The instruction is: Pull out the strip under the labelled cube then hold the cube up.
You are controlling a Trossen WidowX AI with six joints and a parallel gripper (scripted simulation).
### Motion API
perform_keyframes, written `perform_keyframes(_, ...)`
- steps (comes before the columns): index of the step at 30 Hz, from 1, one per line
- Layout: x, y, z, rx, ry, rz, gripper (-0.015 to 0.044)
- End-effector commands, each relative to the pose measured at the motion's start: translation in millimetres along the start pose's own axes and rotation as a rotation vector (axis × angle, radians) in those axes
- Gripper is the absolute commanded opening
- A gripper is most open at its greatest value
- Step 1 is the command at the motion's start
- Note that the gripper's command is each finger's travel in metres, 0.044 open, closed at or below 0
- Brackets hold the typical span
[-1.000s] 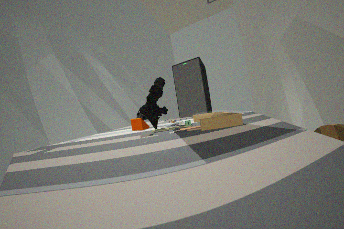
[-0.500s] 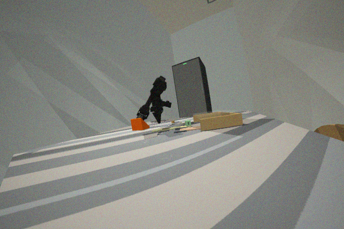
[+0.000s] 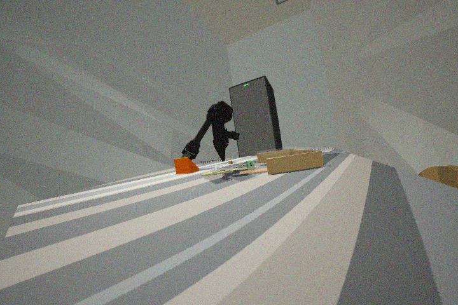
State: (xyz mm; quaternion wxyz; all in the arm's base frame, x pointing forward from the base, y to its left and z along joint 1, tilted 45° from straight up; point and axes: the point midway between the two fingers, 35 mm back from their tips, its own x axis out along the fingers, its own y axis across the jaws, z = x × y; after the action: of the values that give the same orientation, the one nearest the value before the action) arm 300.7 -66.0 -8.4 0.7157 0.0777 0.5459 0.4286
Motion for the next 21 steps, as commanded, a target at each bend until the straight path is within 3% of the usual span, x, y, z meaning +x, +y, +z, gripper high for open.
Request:
perform_keyframes(1,-1,-1,15,0.004,-0.003,0.004,0.044)
perform_keyframes(21,-11,-10,84,0.002,-0.006,0.004,0.044)
